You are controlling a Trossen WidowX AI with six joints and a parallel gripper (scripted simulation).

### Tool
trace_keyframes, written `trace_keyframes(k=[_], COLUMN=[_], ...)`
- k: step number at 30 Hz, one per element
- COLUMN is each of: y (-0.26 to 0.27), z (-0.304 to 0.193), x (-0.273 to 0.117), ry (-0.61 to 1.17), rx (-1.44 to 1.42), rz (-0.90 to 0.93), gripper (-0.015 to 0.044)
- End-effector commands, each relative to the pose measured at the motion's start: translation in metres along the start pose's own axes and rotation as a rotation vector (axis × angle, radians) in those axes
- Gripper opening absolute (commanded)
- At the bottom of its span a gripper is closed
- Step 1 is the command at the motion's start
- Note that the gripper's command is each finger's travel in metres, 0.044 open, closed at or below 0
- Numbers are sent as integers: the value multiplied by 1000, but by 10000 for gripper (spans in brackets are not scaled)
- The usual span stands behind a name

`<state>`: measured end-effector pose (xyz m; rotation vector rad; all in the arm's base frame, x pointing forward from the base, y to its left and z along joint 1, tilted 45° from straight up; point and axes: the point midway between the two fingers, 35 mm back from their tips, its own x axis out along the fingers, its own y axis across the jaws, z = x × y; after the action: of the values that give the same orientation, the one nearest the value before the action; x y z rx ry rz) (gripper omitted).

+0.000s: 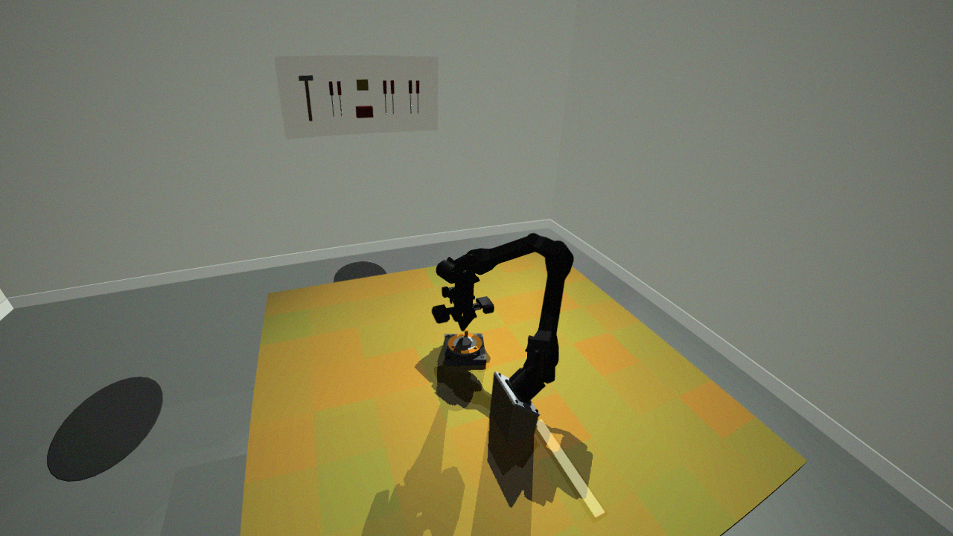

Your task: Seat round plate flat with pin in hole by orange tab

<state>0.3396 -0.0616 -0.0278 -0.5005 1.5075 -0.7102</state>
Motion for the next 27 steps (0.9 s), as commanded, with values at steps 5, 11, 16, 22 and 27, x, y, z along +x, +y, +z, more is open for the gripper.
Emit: trace_keyframes(k=[5,11,16,22,27], y=[-10,-14,-18,-22,-25], z=[-6,-8,-10,-14,-16], x=[3,3,3,2,2], ry=[11,11,11,11,11], rx=[-5,-5,-5,-5,-5], rz=[-10,-10,-11,-11,-11], gripper=[0,0,0,0,0])
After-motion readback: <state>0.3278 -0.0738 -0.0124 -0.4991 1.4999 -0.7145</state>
